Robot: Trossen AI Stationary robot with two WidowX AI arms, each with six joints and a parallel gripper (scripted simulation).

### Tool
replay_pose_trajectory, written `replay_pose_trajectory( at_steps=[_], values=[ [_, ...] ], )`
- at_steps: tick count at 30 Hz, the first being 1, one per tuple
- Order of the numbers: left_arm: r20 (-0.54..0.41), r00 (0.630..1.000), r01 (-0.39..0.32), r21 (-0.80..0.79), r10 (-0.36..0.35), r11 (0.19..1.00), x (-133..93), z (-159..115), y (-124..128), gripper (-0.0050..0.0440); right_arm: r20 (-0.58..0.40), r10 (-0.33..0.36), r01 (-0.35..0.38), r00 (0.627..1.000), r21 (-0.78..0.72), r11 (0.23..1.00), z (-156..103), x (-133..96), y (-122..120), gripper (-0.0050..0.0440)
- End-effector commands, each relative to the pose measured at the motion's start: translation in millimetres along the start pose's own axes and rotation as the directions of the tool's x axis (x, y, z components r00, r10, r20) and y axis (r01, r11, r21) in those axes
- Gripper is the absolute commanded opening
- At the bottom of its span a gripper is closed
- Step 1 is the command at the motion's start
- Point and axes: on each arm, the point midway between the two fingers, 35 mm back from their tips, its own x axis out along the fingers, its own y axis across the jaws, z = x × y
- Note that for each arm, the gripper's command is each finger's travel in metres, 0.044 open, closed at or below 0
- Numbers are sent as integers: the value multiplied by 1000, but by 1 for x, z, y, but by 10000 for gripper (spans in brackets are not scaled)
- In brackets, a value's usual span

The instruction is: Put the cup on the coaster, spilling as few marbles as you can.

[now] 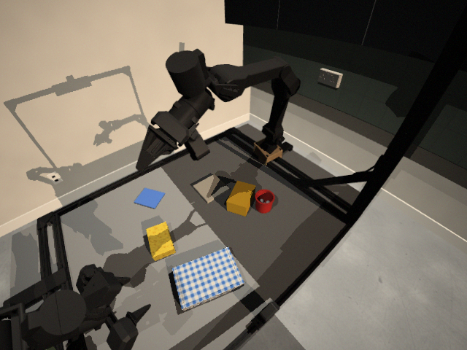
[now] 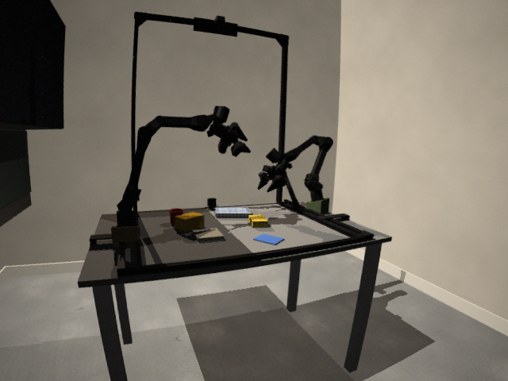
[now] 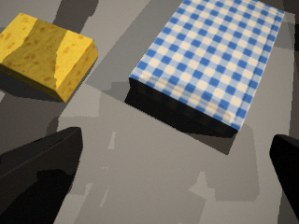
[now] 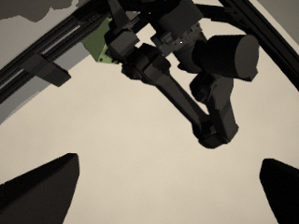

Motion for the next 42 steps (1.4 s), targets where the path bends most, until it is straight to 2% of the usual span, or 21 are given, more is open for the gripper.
replay_pose_trajectory(
  at_steps=[1,17,19,21,23,28,32,34,36,42],
  values=[
    [0,1000,0,0,0,1000,0,0,0,400,0,0,0,1000,0,1000,0,0,0,400],
    [0,1000,0,0,0,1000,0,0,0,400,0,0,0,1000,0,1000,0,0,0,400],
    [0,1000,0,0,0,1000,0,0,0,400,14,8,-9,1000,67,998,6,0,1,352],
    [0,1000,0,0,0,1000,0,0,0,400,54,29,-41,998,249,968,23,0,4,304],
    [0,1000,0,0,0,1000,0,0,0,400,87,47,-75,995,351,934,37,0,6,256],
    [0,1000,0,0,0,1000,0,0,0,400,142,78,-146,987,572,807,61,-2,11,136],
    [0,1000,0,0,0,1000,0,0,0,400,185,103,-206,977,717,666,80,-5,14,135],
    [0,1000,0,0,0,1000,0,0,0,400,185,103,-206,977,717,666,80,-5,14,135],
    [0,1000,0,0,0,1000,0,0,0,400,217,121,-248,969,807,535,94,-7,17,135],
    [0,1000,0,0,0,1000,0,0,0,400,281,161,-314,946,916,249,123,-13,24,135]
  ],
)
